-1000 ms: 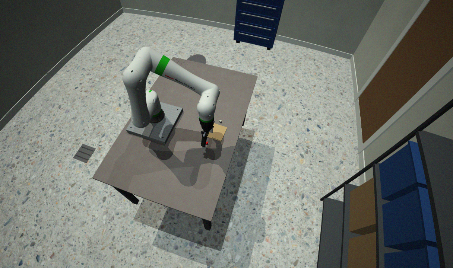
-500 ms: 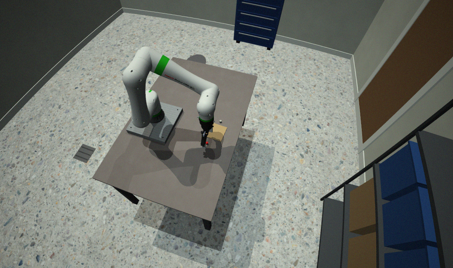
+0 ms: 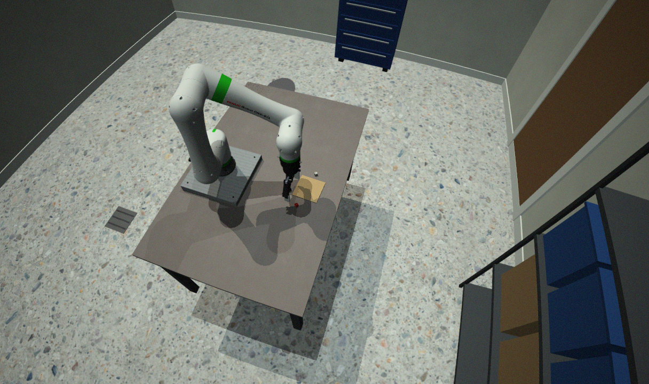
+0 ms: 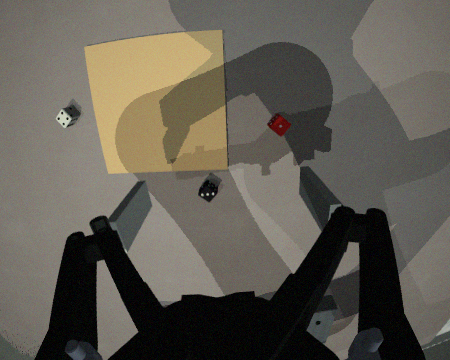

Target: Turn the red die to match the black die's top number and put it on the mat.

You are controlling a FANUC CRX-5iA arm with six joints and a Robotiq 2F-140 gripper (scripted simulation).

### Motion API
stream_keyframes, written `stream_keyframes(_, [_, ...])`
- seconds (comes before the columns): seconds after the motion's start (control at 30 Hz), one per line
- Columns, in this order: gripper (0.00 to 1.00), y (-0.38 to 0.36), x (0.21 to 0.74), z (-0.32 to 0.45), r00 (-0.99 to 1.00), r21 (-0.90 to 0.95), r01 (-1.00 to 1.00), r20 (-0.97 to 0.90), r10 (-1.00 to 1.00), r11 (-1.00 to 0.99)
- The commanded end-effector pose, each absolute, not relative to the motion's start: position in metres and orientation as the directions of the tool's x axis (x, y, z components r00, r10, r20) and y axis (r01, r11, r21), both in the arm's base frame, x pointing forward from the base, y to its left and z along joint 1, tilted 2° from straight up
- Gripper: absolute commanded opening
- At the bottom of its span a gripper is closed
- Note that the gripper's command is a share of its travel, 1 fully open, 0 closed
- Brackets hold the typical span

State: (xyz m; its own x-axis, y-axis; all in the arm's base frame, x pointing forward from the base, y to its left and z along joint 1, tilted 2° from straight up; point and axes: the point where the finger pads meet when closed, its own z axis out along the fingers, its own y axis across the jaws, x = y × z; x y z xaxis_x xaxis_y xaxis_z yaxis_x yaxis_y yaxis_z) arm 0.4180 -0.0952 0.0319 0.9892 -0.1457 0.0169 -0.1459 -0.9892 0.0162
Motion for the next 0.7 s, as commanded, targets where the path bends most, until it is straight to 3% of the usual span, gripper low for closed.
stream_keyframes(0.0, [1.0,-0.0738,0.4055,0.0326,0.989,0.02,-0.147,0.02,-0.147,-0.989])
stream_keyframes(0.67, [1.0,-0.071,0.4038,0.0325,0.989,0.02,-0.147,0.02,-0.147,-0.989])
